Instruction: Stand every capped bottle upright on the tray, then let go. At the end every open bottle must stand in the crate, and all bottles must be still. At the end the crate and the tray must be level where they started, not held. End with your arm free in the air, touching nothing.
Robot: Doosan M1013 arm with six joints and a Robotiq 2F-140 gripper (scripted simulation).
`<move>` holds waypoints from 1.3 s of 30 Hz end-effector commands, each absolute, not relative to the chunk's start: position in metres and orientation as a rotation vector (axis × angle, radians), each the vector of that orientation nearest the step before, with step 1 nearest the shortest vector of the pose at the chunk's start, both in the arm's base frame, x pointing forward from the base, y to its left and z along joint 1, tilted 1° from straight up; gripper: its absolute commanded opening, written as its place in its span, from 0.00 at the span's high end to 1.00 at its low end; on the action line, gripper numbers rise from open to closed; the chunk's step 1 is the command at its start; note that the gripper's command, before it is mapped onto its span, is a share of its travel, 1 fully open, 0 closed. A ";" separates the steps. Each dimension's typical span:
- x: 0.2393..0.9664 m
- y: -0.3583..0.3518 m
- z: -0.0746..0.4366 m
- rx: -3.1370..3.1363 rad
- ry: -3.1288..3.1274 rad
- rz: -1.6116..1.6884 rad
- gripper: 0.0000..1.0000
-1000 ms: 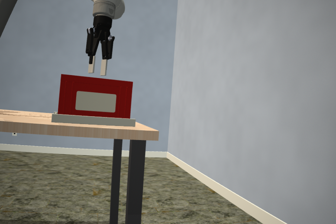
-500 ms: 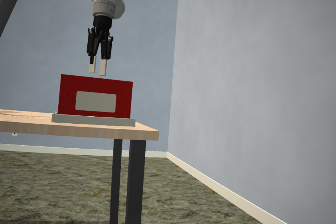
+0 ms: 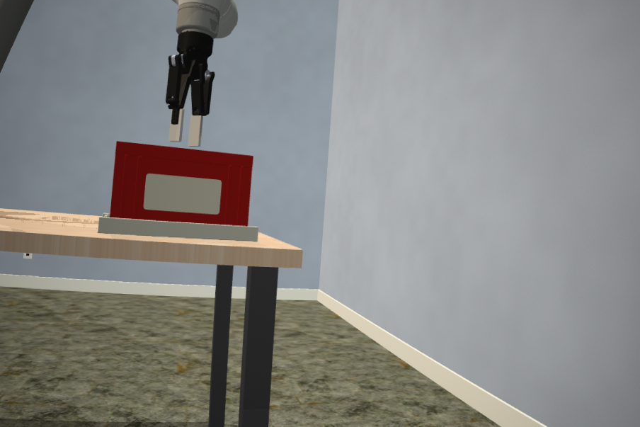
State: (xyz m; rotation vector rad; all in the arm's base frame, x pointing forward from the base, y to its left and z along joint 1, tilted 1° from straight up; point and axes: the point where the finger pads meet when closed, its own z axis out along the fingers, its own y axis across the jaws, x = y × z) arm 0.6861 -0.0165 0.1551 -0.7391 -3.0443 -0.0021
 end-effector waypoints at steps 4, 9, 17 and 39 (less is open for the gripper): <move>0.686 -0.016 0.143 -0.736 -3.045 -0.003 0.62; 0.686 -0.016 0.134 -0.734 -3.046 -0.003 0.62; 0.686 -0.016 0.127 -0.734 -3.046 -0.003 0.62; 0.686 -0.016 0.103 -0.733 -3.046 -0.003 0.62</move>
